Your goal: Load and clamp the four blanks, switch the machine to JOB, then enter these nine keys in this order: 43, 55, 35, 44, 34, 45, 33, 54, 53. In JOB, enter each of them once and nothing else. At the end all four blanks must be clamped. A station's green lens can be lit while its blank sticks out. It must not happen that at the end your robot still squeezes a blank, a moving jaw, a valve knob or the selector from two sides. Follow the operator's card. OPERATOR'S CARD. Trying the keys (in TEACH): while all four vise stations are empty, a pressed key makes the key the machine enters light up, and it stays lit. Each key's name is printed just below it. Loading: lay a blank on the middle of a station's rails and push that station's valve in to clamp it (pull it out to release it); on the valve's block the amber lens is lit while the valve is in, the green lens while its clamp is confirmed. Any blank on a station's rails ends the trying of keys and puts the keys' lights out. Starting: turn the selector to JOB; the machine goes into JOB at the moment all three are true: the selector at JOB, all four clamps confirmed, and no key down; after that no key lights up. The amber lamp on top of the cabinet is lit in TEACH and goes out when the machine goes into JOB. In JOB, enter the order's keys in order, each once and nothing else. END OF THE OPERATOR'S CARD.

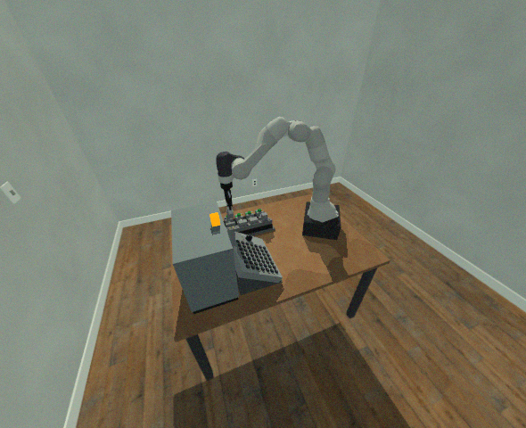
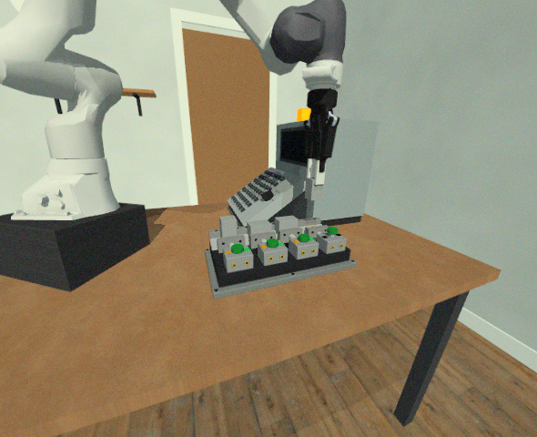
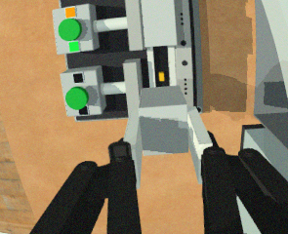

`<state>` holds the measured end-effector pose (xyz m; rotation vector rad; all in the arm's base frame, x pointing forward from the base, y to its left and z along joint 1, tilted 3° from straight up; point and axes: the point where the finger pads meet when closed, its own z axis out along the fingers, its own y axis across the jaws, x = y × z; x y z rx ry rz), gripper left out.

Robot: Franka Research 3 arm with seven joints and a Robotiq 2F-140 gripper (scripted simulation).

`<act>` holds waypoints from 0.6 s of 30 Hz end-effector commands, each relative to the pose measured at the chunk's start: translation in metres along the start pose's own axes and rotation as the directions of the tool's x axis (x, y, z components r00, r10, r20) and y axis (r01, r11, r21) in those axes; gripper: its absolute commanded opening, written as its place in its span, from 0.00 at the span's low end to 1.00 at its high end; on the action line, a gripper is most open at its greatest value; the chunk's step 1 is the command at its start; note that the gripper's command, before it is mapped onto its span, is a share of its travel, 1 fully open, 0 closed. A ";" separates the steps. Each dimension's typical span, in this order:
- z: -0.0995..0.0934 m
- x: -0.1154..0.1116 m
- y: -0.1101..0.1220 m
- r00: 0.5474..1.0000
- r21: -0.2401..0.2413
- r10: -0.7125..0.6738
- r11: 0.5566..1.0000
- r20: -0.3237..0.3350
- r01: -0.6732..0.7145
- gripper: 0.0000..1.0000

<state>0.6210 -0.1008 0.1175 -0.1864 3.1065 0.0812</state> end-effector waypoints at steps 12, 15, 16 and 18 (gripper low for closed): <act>-0.003 -0.002 -0.001 1.000 0.001 0.018 1.000 0.002 -0.018 0.00; -0.004 -0.002 -0.001 1.000 0.001 0.021 1.000 0.002 -0.021 0.00; -0.004 -0.002 -0.001 1.000 0.001 0.021 1.000 0.002 -0.021 0.00; -0.004 -0.002 -0.001 1.000 0.001 0.023 1.000 0.002 -0.023 0.00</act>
